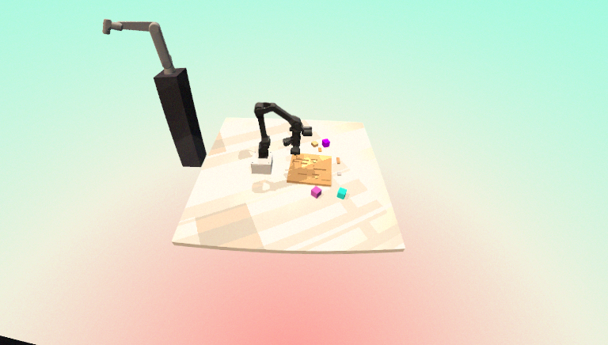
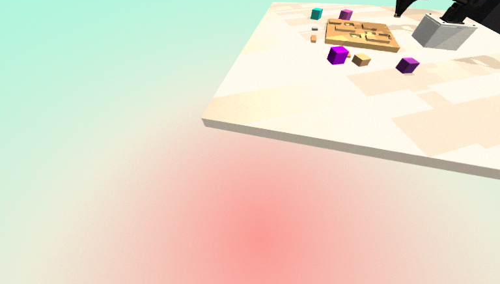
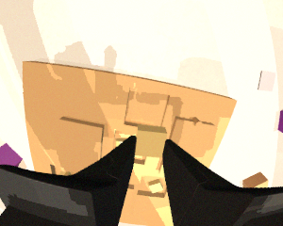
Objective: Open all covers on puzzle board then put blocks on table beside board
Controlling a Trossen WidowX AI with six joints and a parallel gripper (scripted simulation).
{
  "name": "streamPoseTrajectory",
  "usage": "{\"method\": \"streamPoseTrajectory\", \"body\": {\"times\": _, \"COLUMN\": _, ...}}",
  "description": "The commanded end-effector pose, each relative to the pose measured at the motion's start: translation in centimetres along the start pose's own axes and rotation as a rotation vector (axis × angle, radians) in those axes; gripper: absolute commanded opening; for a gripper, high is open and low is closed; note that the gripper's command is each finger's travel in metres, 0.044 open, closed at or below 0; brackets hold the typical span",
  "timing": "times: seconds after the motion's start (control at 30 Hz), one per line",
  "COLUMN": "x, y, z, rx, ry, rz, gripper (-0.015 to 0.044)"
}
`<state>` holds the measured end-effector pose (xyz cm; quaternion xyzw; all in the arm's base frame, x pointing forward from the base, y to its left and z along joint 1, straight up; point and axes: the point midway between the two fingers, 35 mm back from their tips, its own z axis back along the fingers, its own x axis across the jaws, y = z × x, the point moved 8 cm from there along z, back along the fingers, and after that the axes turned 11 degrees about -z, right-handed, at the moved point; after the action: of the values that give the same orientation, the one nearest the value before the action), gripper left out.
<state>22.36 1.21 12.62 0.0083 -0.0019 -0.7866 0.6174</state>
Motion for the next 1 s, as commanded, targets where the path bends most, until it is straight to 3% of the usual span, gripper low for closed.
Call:
{"method": "streamPoseTrajectory", "body": {"times": 0.0, "x": -0.2, "y": 0.2, "z": 0.6, "rx": 0.005, "ry": -0.001, "rz": 0.000, "gripper": 0.0080}}
{"method": "streamPoseTrajectory", "body": {"times": 0.97, "x": -9.3, "y": 3.4, "z": 1.5, "rx": 0.007, "ry": 0.006, "rz": 0.000, "gripper": 0.0080}}
